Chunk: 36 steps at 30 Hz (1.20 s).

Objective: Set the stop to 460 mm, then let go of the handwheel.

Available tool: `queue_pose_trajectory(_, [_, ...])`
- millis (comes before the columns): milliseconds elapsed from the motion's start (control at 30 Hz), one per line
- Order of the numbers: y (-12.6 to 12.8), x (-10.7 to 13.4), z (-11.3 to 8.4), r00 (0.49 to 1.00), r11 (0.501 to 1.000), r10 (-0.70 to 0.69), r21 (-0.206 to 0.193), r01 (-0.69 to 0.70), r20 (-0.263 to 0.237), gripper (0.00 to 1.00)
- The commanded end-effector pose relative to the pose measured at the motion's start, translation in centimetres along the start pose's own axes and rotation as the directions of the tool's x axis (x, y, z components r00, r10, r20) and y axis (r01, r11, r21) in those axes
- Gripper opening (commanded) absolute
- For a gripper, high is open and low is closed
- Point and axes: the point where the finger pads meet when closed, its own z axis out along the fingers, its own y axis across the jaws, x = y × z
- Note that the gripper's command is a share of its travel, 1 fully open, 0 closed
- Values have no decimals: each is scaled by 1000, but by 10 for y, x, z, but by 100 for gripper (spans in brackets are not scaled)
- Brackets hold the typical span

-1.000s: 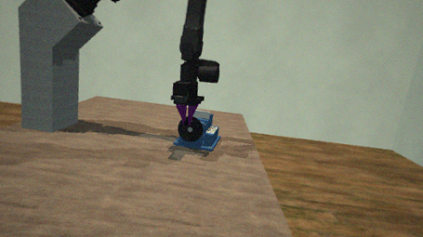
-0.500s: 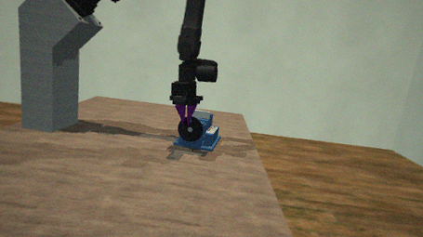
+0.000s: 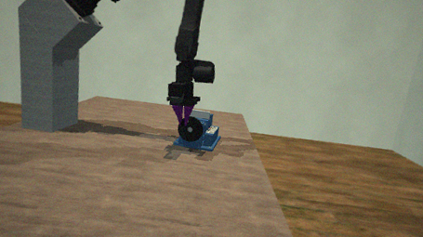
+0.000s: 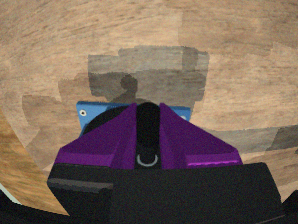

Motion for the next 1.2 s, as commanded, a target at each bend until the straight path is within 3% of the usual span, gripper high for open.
queue_pose_trajectory(0, [-52, 3, 14, 1000, 996, 7, 93, -7, -6, 6])
queue_pose_trajectory(133, [-54, 5, 17, 1000, 995, 6, 98, -5, -8, 6])
queue_pose_trajectory(167, [-59, 6, 17, 1000, 993, 8, 115, -7, -9, 6])
queue_pose_trajectory(400, [-59, 6, 22, 1000, 993, 8, 115, -7, -9, 6])
queue_pose_trajectory(500, [-42, 6, 36, 1000, 997, 7, 76, -6, -7, 6])
queue_pose_trajectory(567, [-41, 6, 44, 1000, 997, 8, 74, -8, -7, 6])
queue_pose_trajectory(700, [-44, 6, 51, 1000, 996, 8, 86, -8, -7, 6])
queue_pose_trajectory(733, [-58, 7, 50, 1000, 993, 8, 117, -7, -9, 6])
queue_pose_trajectory(900, [-57, 7, 53, 1000, 993, 9, 116, -7, -9, 6])
queue_pose_trajectory(933, [-45, 7, 56, 1000, 995, 7, 98, -7, -8, 6])
queue_pose_trajectory(1167, [-15, 7, 77, 1000, 995, 12, 97, -11, -7, 6])
